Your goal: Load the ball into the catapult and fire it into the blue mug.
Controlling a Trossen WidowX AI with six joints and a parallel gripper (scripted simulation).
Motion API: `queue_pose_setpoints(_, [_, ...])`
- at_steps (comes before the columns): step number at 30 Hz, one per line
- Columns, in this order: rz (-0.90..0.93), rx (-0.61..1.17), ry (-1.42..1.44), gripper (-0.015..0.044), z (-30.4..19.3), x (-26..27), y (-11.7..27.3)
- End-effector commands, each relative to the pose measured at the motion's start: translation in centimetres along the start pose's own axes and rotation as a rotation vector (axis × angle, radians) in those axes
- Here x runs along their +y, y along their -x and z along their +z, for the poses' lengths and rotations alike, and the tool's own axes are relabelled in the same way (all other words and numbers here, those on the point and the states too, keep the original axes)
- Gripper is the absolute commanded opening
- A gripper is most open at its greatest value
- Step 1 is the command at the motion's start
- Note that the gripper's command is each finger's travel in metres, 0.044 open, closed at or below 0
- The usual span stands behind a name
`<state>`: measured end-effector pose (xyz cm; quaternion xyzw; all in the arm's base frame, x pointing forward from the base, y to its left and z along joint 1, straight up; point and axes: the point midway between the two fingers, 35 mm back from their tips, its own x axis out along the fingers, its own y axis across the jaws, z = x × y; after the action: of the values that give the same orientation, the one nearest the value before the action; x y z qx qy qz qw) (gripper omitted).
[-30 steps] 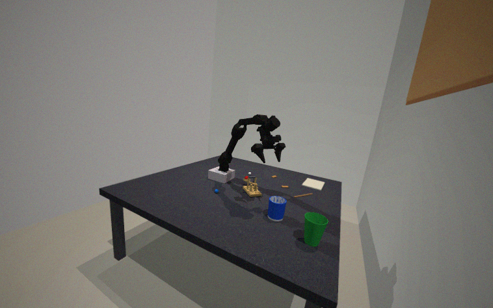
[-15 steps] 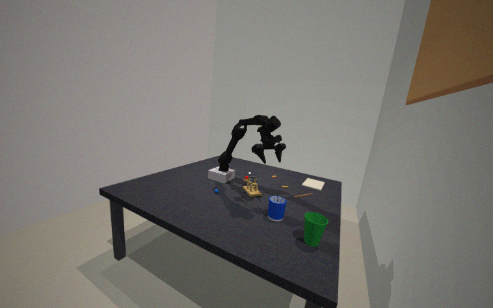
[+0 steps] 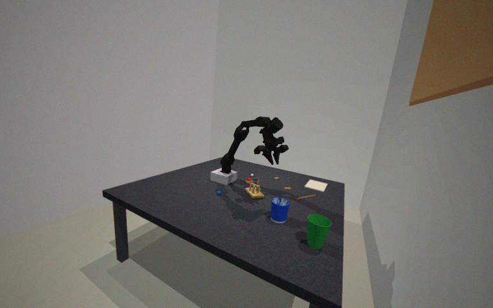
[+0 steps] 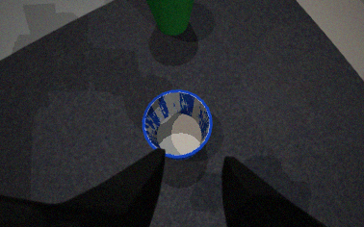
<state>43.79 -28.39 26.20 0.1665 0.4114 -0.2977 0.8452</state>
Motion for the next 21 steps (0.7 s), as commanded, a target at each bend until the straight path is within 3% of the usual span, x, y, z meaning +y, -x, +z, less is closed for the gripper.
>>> queue_pose_setpoints(1, [-0.004,-0.003,0.004,0.0046,0.1,-0.1,0.0])
queue_pose_setpoints(3, [-0.004,-0.003,0.004,0.0000,0.1,-0.1,0.0])
queue_pose_setpoints(12, [-0.004,0.008,0.019,0.0000,-0.3,0.3,-0.1])
queue_pose_setpoints(21, [-0.012,0.144,0.238,0.0000,-5.2,4.9,-1.1])
